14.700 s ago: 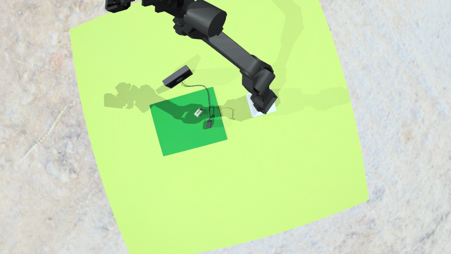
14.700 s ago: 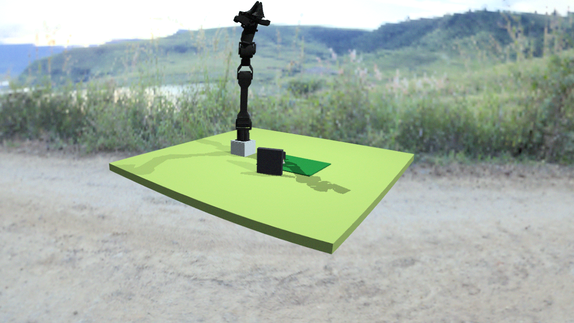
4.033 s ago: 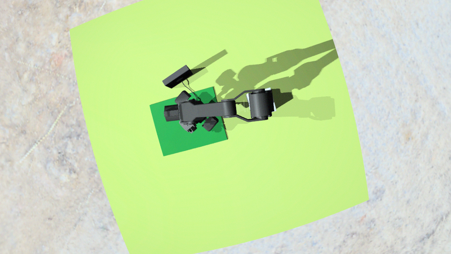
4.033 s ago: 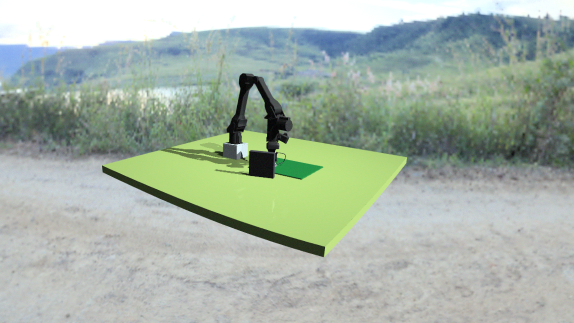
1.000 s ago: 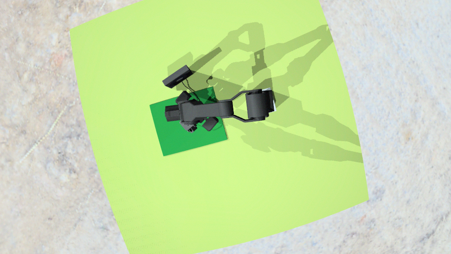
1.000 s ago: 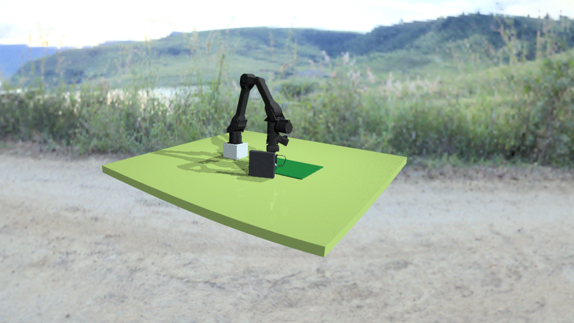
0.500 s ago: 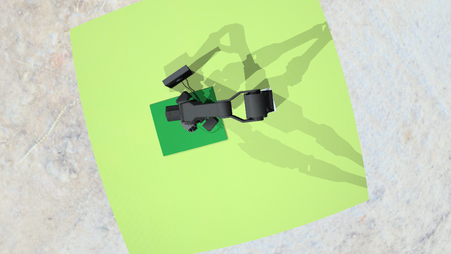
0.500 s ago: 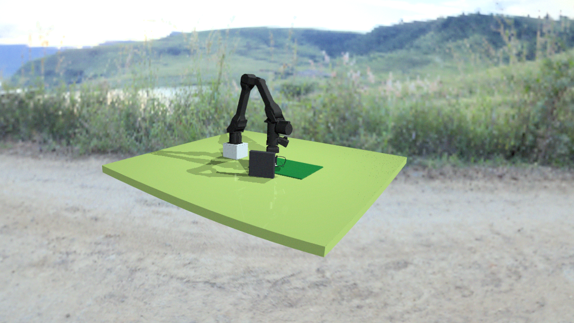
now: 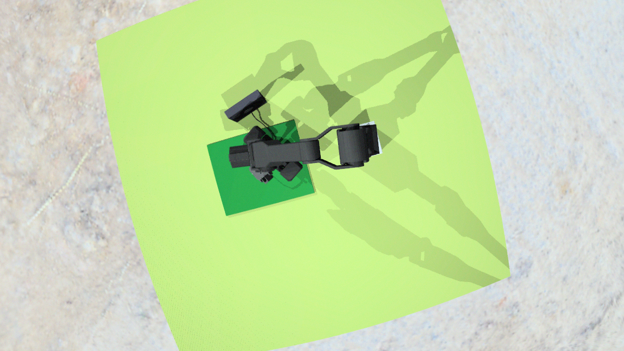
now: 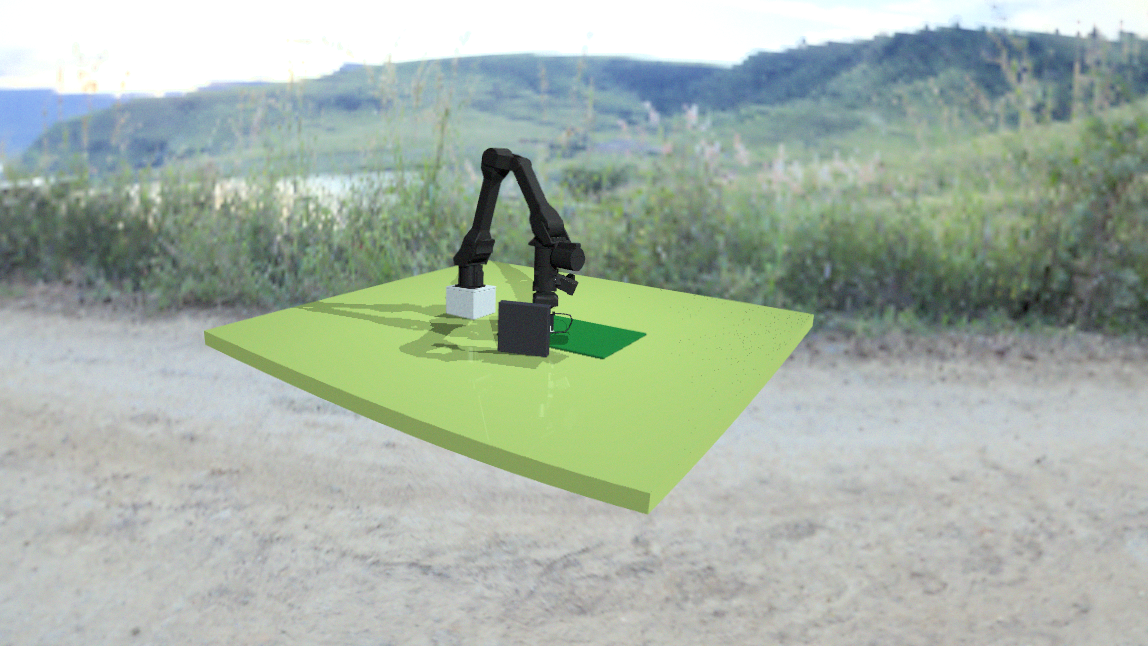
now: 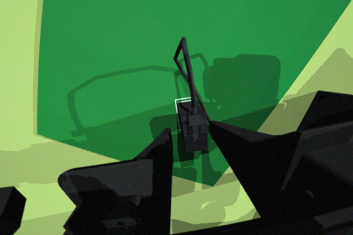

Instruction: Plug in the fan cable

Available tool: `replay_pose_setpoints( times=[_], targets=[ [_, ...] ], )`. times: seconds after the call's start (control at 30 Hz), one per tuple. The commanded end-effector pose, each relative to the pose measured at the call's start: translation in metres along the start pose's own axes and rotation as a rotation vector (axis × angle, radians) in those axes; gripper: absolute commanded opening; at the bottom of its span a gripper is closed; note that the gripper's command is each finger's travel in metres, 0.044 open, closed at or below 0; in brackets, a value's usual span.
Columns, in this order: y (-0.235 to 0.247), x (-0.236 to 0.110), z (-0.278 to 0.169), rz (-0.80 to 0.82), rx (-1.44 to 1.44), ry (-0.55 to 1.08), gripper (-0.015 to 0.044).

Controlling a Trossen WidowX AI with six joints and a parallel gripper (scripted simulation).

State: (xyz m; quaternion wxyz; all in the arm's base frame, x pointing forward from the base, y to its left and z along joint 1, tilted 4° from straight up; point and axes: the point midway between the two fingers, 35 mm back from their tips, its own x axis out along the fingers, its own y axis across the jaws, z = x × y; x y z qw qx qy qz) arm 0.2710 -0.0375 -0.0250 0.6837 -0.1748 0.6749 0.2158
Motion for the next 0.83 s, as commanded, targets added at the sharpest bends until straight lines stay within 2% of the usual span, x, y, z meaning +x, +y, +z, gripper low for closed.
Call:
replay_pose_setpoints(
  times=[0.0, 0.07, 0.17, 0.5, 0.8],
  targets=[
    [0.000, 0.000, 0.000, -0.001, 0.000, 0.000, 0.0260],
    [-0.001, -0.012, 0.001, -0.002, 0.001, 0.001, 0.0260],
    [0.000, -0.052, 0.001, -0.004, 0.005, 0.006, 0.0260],
    [0.000, -0.056, -0.002, -0.004, 0.005, 0.006, 0.0260],
    [0.021, -0.056, -0.117, -0.003, 0.006, 0.017, 0.0260]
  ],
)
